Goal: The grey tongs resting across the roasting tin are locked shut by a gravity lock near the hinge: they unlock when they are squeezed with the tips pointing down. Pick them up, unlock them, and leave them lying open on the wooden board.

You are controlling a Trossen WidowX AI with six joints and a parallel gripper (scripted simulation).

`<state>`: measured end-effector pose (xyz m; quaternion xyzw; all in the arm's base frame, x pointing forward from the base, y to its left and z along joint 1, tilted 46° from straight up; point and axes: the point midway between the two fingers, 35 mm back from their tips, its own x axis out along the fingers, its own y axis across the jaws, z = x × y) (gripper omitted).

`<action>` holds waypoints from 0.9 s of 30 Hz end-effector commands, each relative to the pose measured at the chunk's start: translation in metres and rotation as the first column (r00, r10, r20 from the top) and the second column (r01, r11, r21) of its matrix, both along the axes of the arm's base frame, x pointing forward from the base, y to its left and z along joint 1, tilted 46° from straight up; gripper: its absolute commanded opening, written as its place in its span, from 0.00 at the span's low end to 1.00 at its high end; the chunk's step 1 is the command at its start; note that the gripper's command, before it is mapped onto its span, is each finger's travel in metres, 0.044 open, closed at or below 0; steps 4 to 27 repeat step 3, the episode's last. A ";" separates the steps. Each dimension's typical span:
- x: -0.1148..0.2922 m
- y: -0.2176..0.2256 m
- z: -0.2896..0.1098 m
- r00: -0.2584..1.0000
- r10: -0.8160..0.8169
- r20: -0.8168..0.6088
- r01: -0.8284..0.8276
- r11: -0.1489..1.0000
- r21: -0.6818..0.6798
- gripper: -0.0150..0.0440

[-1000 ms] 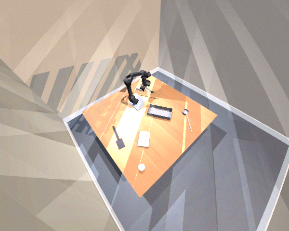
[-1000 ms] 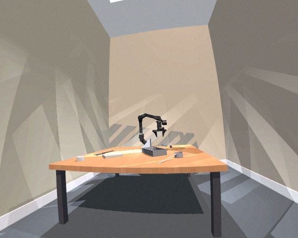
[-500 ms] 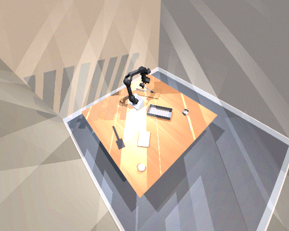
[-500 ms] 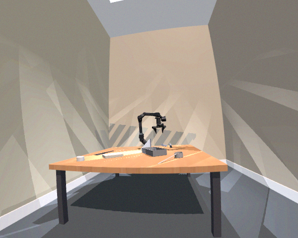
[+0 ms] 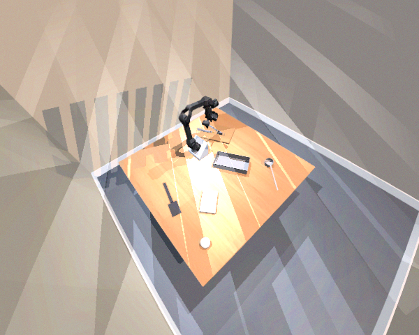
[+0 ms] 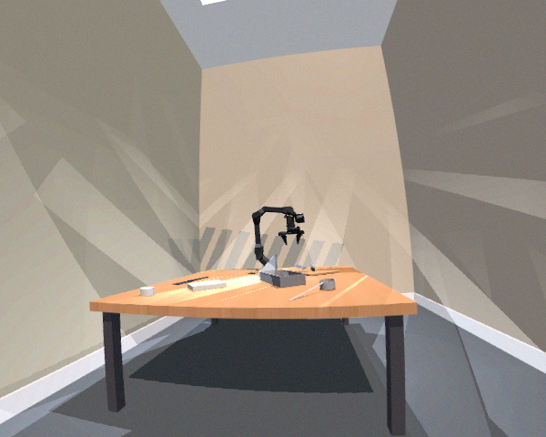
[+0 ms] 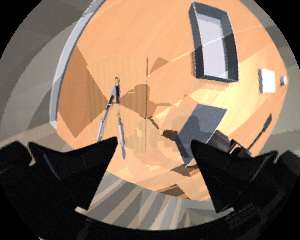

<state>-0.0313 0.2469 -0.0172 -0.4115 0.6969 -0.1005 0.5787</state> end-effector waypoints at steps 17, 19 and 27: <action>0.001 0.000 0.000 1.000 0.005 0.002 -0.005 1.000 -0.003 1.00; 0.001 0.000 0.000 1.000 0.005 0.002 -0.005 1.000 -0.003 1.00; 0.001 0.000 0.000 1.000 0.005 0.002 -0.005 1.000 -0.003 1.00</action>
